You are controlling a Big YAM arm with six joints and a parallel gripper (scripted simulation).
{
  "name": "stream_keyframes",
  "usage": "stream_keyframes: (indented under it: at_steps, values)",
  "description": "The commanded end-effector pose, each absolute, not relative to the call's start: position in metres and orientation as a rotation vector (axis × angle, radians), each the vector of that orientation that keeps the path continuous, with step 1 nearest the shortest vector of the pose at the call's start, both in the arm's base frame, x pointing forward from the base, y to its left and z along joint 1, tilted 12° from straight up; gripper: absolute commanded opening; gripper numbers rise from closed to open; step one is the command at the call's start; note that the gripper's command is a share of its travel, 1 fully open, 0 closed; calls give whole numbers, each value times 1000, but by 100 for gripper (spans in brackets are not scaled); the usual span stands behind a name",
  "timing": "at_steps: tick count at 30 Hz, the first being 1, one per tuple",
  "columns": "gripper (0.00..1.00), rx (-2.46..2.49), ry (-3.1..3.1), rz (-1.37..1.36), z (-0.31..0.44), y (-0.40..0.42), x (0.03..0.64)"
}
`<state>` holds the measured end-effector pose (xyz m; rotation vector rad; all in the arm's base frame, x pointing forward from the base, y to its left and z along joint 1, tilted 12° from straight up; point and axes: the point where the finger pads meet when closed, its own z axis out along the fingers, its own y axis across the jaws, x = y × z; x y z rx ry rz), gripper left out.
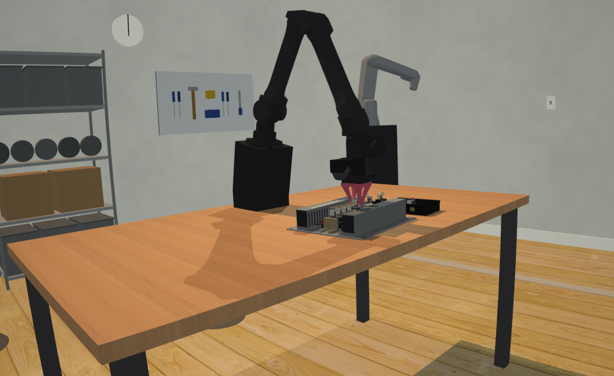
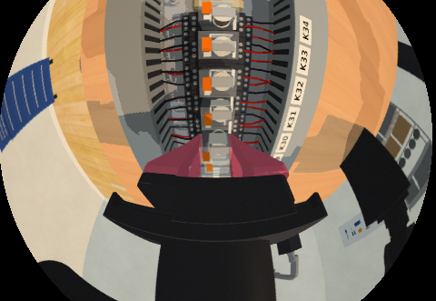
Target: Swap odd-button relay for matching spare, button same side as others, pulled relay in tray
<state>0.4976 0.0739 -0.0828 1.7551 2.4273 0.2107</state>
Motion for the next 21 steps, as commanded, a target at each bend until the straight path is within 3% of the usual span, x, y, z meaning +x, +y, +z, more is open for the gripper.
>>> stream_keyframes:
  at_steps: [1, 21]
  values:
    - [0, 1747, 2396, 250, -65, 78, 510]
    - [0, 1748, 2397, 248, -65, 78, 509]
